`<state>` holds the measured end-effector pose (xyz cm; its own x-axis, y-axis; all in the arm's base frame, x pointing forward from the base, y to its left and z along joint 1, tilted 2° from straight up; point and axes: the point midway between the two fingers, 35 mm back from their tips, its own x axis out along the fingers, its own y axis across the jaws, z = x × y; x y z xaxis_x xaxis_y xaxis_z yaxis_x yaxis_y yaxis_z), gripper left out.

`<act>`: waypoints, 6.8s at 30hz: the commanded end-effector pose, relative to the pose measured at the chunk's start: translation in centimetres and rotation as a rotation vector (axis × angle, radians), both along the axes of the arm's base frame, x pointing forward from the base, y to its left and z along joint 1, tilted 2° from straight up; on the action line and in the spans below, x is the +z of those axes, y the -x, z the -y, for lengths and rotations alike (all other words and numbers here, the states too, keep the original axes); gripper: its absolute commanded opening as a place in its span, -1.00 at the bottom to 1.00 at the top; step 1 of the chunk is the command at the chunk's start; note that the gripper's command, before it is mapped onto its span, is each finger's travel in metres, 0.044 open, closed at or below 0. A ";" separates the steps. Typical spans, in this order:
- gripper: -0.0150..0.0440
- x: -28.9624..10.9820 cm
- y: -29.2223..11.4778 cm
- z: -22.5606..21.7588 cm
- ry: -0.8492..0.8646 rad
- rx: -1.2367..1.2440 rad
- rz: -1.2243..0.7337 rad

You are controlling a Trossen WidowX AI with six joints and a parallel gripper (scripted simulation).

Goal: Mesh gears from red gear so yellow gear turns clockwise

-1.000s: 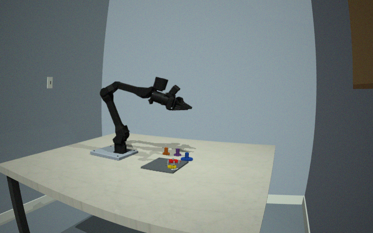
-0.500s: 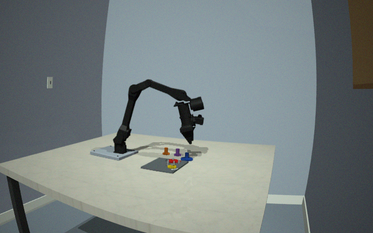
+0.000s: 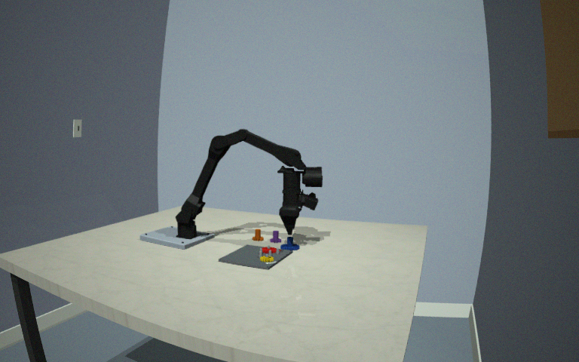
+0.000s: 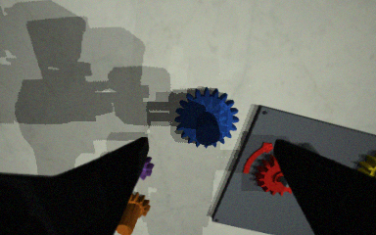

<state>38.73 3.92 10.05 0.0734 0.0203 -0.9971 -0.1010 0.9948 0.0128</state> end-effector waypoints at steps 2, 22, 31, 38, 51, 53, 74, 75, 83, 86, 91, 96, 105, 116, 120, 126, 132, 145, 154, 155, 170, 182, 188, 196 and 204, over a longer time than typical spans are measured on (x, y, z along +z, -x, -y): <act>1.00 -0.8 0.2 0.0 -0.002 0.006 -0.012; 1.00 -3.3 0.1 -0.1 -0.002 0.006 -0.013; 0.56 -3.3 0.1 -0.1 -0.002 0.006 -0.013; -0.07 -3.3 0.1 -0.1 -0.002 0.006 -0.013; -0.49 -3.0 -0.1 -0.5 -0.009 0.023 0.009; -0.49 -2.8 -0.2 -0.8 -0.016 0.037 0.026; -0.49 1.0 -0.9 -0.9 -0.017 0.038 0.038; -0.49 1.2 -1.0 -0.9 -0.017 0.037 0.037; -0.49 2.6 -1.0 -0.8 -0.016 0.032 0.036; -0.49 3.2 -1.0 -0.8 -0.015 0.030 0.035; -0.49 4.1 -1.0 -0.7 -0.014 0.027 0.034; -0.49 5.0 -1.0 -0.7 -0.013 0.025 0.033; -0.49 6.6 -0.8 -0.6 -0.011 0.019 0.031; -0.49 8.5 -0.4 -0.4 -0.009 0.013 0.029; -0.49 9.2 -0.3 -0.3 -0.008 0.010 0.028; -0.49 10.2 0.0 -0.2 -0.007 0.007 0.026; -0.49 11.1 0.3 -0.2 -0.006 0.004 0.025; -0.49 9.9 0.2 2.1 -0.001 0.004 0.019; -0.49 8.7 0.3 4.1 0.003 0.004 0.014; -0.49 8.6 0.4 4.3 0.004 0.004 0.014; -0.49 6.7 1.0 7.5 0.009 0.005 0.005; -0.49 5.1 1.8 10.0 0.011 0.005 -0.002; -0.49 4.3 2.3 11.2 0.012 0.005 -0.006; -0.49 3.2 3.1 12.8 0.013 0.005 -0.011; -0.49 2.1 3.9 14.2 0.014 0.006 -0.016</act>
